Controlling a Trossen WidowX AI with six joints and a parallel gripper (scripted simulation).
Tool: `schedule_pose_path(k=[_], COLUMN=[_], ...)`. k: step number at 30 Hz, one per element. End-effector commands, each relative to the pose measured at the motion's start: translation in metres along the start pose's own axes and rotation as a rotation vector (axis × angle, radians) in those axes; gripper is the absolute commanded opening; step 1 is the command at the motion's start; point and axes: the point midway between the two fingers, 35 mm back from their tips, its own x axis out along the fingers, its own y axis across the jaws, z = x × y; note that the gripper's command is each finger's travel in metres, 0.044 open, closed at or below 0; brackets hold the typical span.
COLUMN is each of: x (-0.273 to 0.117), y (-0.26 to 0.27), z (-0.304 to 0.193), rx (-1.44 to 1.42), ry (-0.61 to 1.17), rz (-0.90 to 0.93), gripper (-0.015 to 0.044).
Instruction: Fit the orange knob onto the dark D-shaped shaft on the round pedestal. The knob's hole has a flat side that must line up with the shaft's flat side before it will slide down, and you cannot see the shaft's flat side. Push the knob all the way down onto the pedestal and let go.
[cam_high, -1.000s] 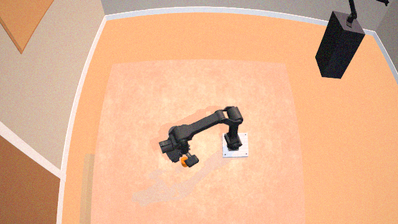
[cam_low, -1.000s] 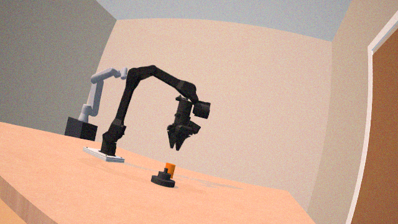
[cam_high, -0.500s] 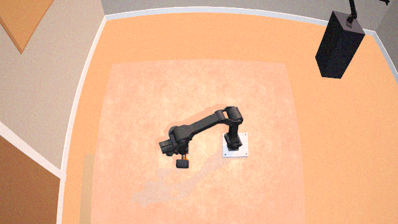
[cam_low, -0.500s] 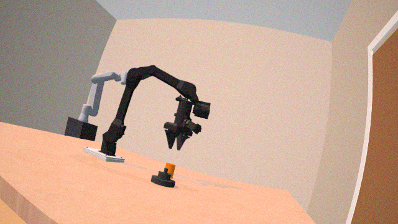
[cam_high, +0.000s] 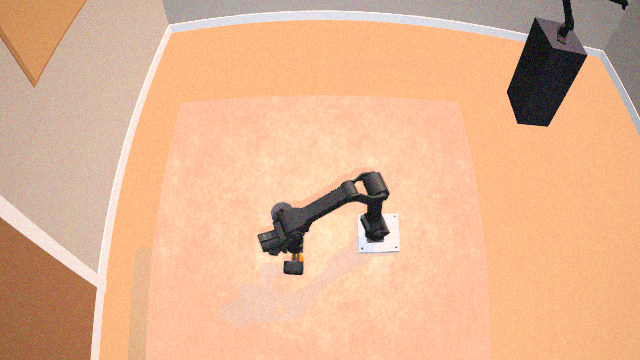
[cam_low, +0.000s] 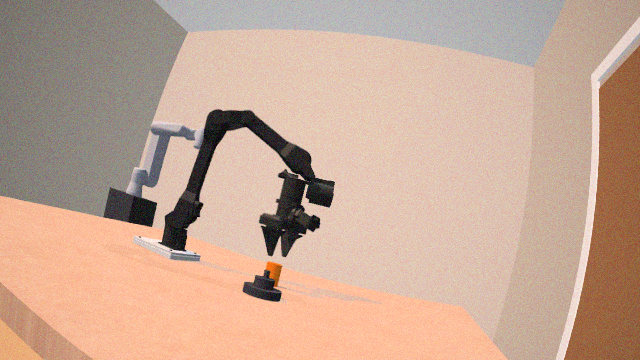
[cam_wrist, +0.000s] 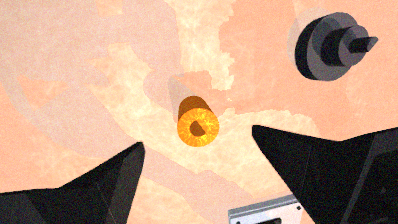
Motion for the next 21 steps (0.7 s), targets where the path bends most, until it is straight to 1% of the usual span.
schedule_pose_path(k=[1,21], x=[0.006,0.039], y=[-0.002,-0.001], z=[-0.002,0.000], rx=[0.003,0.003], ry=[0.006,0.006], rz=[-0.007,-0.007], gripper=[0.0440,0.0440])
